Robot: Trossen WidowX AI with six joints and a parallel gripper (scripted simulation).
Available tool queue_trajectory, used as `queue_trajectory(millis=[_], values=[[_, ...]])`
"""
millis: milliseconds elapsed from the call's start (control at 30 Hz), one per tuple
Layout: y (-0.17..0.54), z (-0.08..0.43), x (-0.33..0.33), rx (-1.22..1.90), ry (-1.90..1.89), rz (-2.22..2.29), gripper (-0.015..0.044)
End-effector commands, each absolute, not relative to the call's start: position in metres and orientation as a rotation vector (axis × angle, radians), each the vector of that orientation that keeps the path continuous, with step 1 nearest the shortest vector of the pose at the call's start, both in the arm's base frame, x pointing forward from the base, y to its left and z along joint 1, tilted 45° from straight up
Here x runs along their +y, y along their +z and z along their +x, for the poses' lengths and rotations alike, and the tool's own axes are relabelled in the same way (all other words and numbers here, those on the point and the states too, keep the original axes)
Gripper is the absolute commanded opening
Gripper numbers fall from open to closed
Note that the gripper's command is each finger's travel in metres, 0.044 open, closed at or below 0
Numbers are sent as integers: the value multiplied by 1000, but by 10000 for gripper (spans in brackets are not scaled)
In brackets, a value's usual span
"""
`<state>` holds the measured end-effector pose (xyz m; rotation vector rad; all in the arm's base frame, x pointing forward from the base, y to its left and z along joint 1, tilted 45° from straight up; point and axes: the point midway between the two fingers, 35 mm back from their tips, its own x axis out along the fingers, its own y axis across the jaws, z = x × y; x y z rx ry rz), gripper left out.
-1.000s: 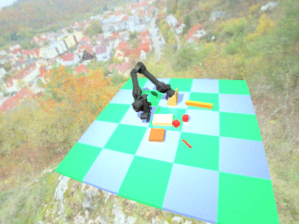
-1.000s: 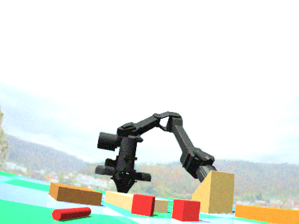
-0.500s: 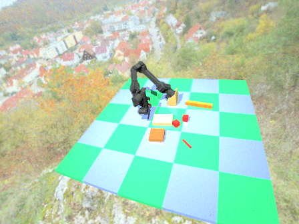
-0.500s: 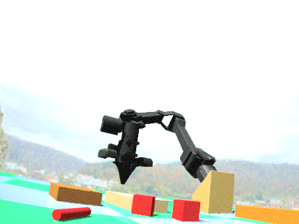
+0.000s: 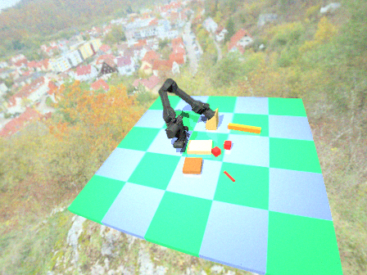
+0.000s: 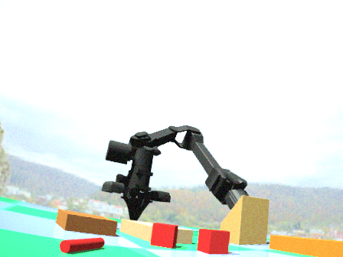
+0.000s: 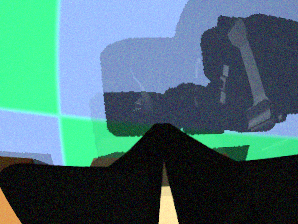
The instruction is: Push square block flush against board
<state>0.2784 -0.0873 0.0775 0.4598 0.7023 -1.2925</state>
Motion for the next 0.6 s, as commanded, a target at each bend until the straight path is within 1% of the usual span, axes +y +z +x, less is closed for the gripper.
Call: queue_trajectory(millis=[0,567], values=[[66,278,-95,712,-1290,449,0],[50,274,-81,715,-1290,451,0]])
